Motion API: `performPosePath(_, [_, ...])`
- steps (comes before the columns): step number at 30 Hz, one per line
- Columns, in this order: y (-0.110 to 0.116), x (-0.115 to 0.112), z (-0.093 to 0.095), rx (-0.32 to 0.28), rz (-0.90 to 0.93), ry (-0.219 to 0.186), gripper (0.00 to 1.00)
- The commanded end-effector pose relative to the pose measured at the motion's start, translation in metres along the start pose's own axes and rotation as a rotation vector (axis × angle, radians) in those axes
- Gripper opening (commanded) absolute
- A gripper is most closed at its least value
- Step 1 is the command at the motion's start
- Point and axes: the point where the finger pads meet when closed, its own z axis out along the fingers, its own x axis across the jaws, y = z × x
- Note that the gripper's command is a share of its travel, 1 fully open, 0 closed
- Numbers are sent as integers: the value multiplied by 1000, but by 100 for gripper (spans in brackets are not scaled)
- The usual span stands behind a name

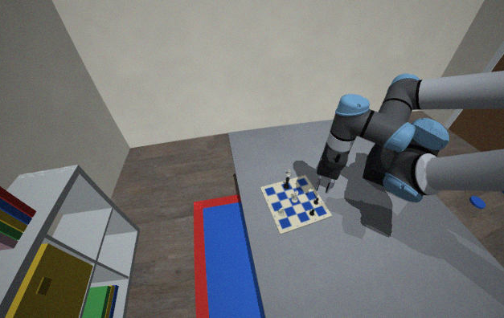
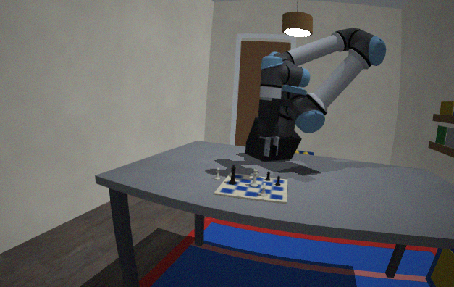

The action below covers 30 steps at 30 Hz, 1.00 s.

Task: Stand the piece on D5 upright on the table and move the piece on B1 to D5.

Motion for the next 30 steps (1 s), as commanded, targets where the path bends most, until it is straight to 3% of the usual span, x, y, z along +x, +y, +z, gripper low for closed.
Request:
performPosePath(1, [0,0,0,0,0,1,68])
performPosePath(20, [0,0,3,0,0,1,68])
performPosePath(30, [0,0,14,0,0,1,68])
